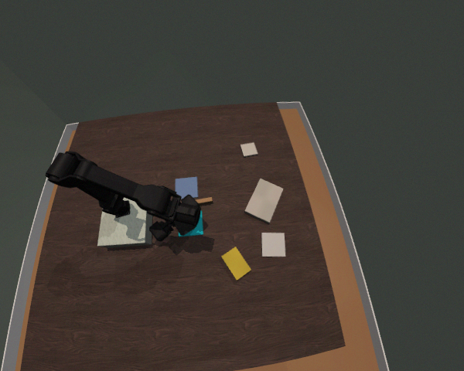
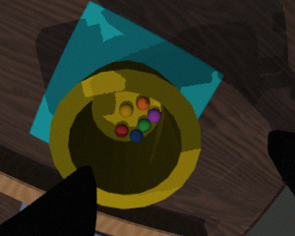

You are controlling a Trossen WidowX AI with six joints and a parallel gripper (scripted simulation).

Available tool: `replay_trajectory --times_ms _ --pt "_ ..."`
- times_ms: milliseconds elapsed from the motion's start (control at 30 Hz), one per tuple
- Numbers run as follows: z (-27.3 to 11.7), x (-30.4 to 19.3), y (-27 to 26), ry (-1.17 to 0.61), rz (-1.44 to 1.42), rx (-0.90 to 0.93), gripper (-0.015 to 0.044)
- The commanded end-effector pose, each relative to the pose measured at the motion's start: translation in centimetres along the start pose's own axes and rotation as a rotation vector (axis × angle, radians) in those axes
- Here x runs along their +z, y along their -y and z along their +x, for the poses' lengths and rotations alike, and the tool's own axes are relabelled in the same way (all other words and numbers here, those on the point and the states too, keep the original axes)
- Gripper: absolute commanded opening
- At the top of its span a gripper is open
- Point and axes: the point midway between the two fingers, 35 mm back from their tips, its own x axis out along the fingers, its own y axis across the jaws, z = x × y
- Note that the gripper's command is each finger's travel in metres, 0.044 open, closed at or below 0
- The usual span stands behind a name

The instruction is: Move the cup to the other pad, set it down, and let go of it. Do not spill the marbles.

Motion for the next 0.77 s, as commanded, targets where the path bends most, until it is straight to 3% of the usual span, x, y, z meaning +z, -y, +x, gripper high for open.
replay_trajectory --times_ms 0,500,733 --pt "-0.7 0.1 0.0 0.001 0.0 -0.001 0.044" --pt "-6.1 0.1 -0.2 0.002 -0.001 -0.004 0.044" --pt "-6.0 0.2 -0.3 0.003 -0.005 0.002 0.044"
